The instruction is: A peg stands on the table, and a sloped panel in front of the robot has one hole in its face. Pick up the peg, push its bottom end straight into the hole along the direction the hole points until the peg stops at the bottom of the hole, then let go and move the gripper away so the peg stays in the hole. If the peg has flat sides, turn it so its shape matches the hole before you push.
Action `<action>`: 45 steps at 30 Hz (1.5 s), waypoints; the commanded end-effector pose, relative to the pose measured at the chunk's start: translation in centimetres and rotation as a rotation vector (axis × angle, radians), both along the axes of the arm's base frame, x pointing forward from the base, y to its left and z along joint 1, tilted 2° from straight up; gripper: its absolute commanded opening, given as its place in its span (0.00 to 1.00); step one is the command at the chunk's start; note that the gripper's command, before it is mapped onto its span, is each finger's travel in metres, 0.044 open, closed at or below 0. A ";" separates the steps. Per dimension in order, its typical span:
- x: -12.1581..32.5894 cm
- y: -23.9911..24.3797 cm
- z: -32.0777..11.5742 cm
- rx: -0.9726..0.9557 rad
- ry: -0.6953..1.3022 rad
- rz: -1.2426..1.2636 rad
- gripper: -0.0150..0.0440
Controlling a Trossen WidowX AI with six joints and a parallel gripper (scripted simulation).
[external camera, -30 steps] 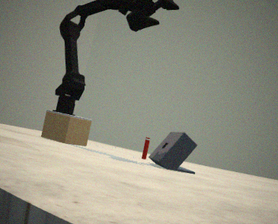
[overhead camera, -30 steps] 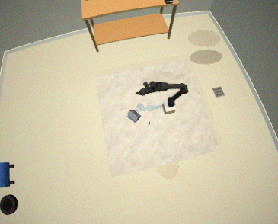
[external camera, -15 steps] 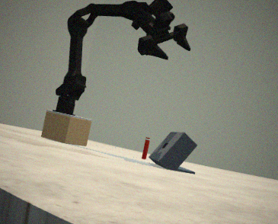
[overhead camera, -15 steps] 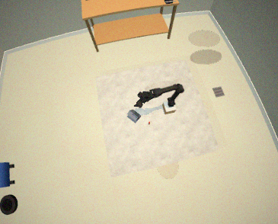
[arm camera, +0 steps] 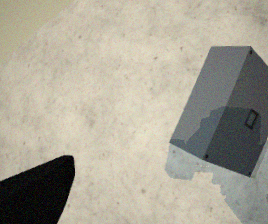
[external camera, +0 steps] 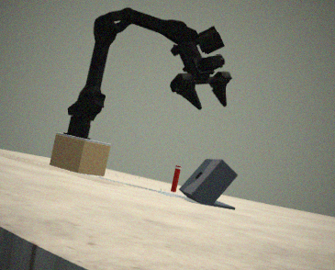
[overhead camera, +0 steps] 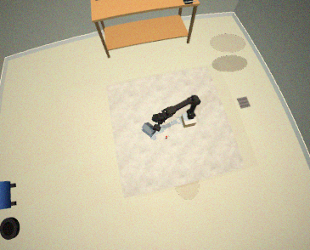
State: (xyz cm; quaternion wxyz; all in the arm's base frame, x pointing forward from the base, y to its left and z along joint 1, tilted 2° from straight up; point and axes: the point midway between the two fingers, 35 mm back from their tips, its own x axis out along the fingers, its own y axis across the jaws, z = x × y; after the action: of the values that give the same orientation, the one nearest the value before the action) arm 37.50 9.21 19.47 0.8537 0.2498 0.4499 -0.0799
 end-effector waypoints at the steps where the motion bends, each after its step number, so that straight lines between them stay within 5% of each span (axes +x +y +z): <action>1: -0.6 1.3 -2.3 -0.038 0.074 0.071 1.00; 24: -7.8 7.4 -14.7 -0.283 0.506 0.513 1.00; 45: -8.5 7.7 -17.6 -0.299 0.534 0.542 1.00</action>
State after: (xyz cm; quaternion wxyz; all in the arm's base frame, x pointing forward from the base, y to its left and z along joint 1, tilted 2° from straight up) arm 29.07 16.92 2.49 0.7259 -0.0325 0.6868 0.0197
